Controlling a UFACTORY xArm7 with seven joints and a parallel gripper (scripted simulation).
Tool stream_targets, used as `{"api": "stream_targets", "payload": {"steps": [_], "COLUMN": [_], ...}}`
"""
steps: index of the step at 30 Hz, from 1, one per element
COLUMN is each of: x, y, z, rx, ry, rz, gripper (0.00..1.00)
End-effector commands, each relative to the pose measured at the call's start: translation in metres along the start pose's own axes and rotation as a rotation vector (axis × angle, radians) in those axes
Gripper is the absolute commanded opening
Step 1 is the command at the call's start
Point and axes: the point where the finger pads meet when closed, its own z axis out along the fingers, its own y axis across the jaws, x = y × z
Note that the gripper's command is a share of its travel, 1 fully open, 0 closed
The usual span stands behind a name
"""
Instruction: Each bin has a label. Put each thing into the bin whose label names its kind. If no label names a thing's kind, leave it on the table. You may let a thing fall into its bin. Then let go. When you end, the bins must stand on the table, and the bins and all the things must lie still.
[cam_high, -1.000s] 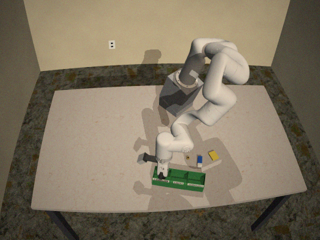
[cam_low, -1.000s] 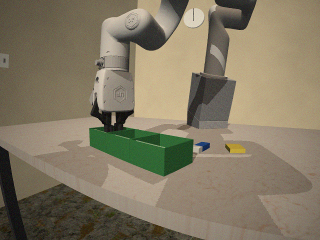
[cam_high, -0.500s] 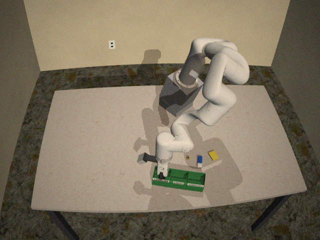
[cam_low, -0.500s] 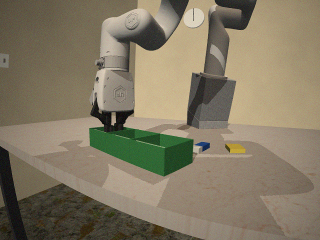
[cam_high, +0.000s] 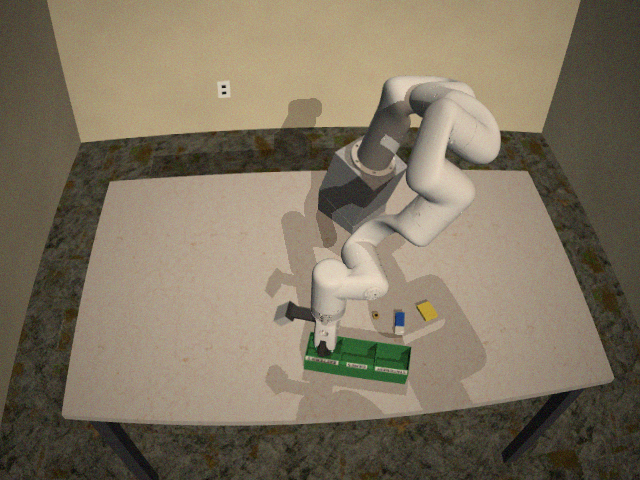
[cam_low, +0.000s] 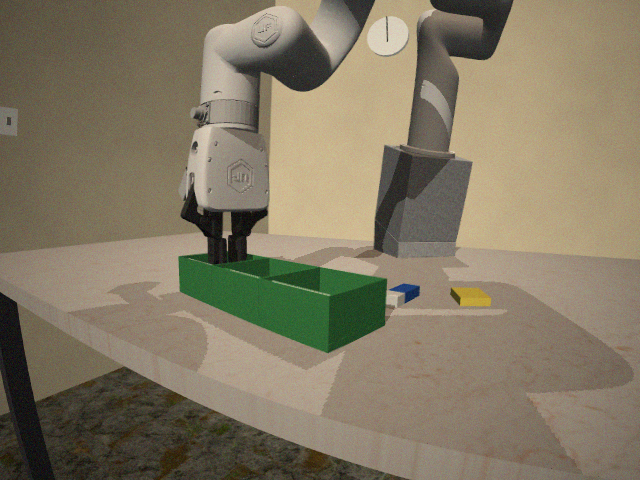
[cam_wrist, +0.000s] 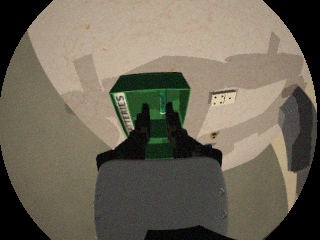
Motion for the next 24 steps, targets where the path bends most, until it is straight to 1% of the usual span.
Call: {"api": "stream_targets", "payload": {"steps": [1, 8, 13, 21, 22, 23, 24], "x": [0.001, 0.001, 0.001, 0.001, 0.001, 0.001, 0.001], "y": [-0.002, -0.002, -0.001, -0.001, 0.007, 0.015, 0.015], "z": [-0.007, -0.013, -0.038, -0.038, -0.038, -0.038, -0.038], "rx": [0.003, 0.004, 0.004, 0.004, 0.003, 0.003, 0.003], "ry": [0.001, 0.001, 0.001, 0.001, 0.001, 0.001, 0.001], "rz": [0.001, 0.001, 0.001, 0.001, 0.051, 0.101, 0.101], "gripper": [0.23, 0.23, 0.23, 0.23, 0.41, 0.41, 0.41]}}
